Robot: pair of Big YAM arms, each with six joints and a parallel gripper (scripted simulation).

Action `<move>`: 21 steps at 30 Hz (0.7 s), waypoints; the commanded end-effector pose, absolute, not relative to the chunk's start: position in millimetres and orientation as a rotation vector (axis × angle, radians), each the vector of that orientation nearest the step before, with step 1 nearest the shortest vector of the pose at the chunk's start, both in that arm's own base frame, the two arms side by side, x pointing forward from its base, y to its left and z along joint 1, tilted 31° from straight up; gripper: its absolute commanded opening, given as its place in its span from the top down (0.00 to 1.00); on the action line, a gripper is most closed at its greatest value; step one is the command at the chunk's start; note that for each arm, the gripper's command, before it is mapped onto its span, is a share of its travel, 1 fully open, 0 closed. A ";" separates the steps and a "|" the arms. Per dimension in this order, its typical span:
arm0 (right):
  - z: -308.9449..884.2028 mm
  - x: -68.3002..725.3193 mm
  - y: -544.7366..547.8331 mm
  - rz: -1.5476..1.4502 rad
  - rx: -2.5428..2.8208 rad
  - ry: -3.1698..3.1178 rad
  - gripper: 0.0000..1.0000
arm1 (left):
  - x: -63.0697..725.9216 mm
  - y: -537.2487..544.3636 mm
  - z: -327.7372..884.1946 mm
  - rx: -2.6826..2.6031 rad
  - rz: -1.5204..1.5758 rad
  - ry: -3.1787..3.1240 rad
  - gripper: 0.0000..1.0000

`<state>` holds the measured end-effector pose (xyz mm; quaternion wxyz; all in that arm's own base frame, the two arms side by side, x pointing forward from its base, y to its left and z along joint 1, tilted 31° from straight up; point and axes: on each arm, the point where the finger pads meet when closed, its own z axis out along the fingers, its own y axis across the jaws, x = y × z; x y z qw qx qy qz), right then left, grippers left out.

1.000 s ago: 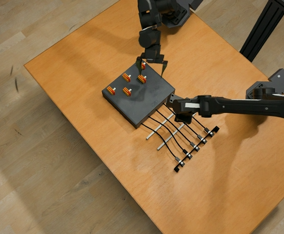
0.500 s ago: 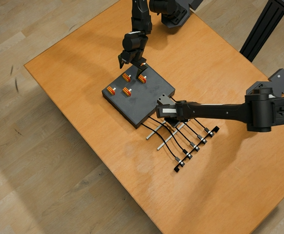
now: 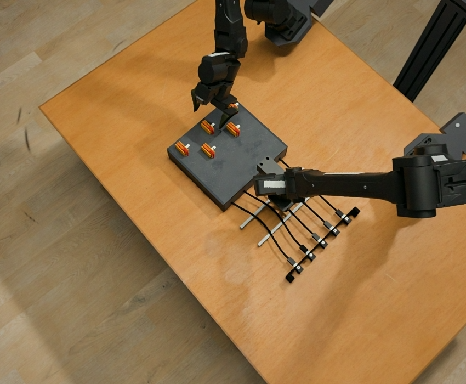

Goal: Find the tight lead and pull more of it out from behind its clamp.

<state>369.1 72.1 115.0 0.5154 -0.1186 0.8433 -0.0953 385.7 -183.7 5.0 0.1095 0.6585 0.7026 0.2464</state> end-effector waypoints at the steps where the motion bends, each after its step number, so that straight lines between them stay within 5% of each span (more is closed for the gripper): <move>1: 117.6 372.7 75.0 -0.223 -0.287 2.016 0.00 | 396.0 -189.8 2.5 1.944 0.724 2.049 0.68; 15: 121.3 372.8 74.8 -0.221 -0.281 2.006 0.00 | 404.5 -187.1 -12.6 1.946 0.724 2.046 0.68; 16: 121.3 372.8 74.8 -0.221 -0.281 2.006 0.00 | 402.8 -189.6 -12.7 1.954 0.723 2.040 0.79; 21: 121.3 372.8 74.8 -0.221 -0.281 2.006 0.00 | 402.2 -189.1 -13.0 1.953 0.722 2.045 0.85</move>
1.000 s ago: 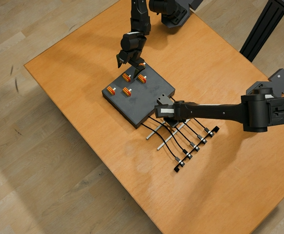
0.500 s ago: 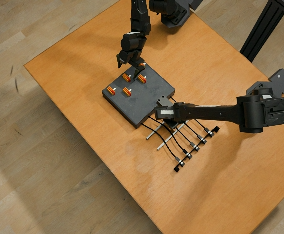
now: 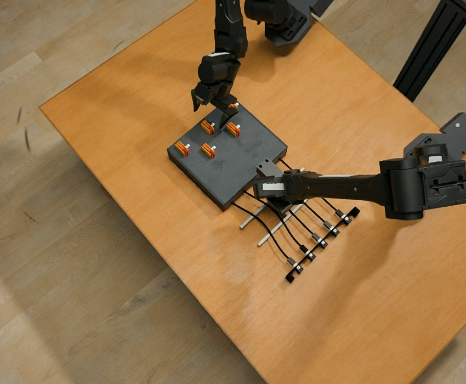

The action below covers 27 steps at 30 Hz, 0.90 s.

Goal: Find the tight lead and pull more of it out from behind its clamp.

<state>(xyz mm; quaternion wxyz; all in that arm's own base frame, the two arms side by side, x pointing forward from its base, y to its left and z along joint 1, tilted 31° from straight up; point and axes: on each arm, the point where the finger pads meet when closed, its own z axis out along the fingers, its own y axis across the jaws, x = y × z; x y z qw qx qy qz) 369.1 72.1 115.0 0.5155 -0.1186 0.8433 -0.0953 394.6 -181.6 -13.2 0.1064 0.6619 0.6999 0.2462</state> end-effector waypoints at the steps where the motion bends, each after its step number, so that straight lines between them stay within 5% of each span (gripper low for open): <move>1: 121.3 372.8 74.8 -0.221 -0.281 2.006 0.00 | 402.2 -189.1 -13.0 1.953 0.722 2.045 0.85; 18: 121.3 372.8 74.8 -0.221 -0.281 2.006 0.00 | 397.7 -185.4 -10.0 1.944 0.723 2.050 1.00; 24: 138.0 400.7 68.8 -0.331 -0.394 1.990 0.65 | 397.7 -185.4 -10.0 1.944 0.723 2.050 1.00; 27: 138.9 412.3 68.4 -0.437 -0.577 2.023 0.65 | 397.7 -185.4 -10.0 1.944 0.723 2.050 1.00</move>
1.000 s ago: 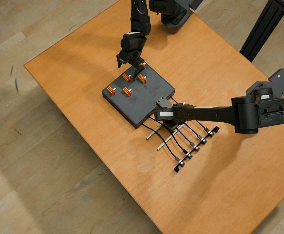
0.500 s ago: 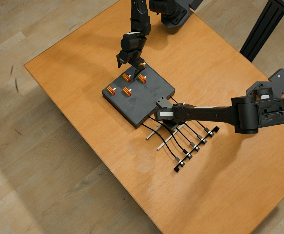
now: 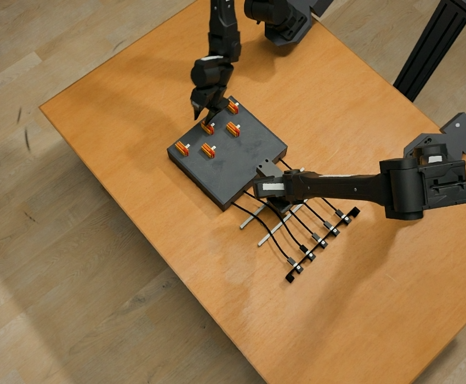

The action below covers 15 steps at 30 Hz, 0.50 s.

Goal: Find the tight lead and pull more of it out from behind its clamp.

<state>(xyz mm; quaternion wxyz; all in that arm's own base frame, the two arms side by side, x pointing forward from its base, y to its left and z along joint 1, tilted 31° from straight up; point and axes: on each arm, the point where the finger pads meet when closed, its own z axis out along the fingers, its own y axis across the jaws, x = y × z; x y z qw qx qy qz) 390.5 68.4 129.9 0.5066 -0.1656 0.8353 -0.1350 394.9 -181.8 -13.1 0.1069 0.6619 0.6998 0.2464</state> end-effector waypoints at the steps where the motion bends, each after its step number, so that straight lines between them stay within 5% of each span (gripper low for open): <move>1: 138.8 415.7 68.4 -0.468 -0.639 2.036 0.65 | 397.7 -185.4 -10.0 1.944 0.723 2.050 1.00; 15: 138.5 431.7 66.0 -0.686 -1.301 2.081 0.65 | 397.7 -185.4 -10.0 1.944 0.723 2.050 1.00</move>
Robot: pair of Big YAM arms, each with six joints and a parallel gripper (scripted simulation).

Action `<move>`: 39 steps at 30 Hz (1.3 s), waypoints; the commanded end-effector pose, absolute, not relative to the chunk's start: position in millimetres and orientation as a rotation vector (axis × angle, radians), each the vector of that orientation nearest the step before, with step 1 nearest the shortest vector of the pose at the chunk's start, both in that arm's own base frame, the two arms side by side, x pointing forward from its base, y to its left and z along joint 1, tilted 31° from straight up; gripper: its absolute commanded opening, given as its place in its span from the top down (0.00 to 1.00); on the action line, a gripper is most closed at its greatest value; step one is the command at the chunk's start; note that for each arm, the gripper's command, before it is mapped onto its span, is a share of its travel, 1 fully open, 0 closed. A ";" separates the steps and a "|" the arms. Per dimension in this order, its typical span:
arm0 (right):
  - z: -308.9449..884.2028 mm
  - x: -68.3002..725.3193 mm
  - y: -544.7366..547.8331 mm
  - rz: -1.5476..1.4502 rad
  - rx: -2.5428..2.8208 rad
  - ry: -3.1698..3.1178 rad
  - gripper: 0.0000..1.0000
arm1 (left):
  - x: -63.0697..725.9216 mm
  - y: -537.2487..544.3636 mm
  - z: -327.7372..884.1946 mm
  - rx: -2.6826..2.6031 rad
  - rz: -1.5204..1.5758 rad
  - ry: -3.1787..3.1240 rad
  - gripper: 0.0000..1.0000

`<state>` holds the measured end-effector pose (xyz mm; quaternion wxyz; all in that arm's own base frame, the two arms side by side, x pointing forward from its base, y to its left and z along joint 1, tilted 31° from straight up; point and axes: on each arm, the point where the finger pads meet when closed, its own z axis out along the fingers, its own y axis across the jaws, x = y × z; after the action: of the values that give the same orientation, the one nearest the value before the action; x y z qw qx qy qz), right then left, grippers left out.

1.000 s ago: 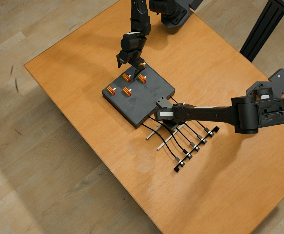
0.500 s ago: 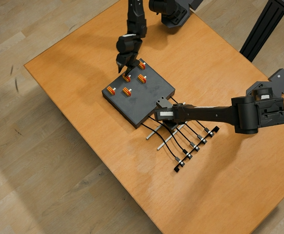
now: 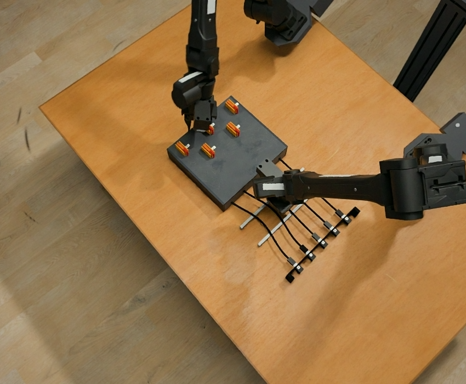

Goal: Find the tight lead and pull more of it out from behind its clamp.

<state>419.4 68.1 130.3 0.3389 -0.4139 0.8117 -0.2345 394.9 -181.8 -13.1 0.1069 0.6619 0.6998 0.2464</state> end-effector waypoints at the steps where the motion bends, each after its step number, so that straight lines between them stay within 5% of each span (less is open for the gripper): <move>1: 139.0 432.2 65.6 -0.696 -1.356 2.077 0.65 | 397.7 -185.4 -10.0 1.944 0.723 2.050 1.00; 18: 111.4 383.4 69.3 -0.741 -2.066 1.954 0.65 | 397.7 -185.4 -10.0 1.944 0.723 2.050 1.00; 39: 96.9 397.8 60.3 -0.743 -2.055 1.981 0.65 | 397.7 -185.4 -10.0 1.944 0.723 2.050 1.00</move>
<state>387.8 61.9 96.4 0.0920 -0.6949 0.6688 -0.2479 394.9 -181.8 -13.1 0.1069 0.6619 0.6998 0.2464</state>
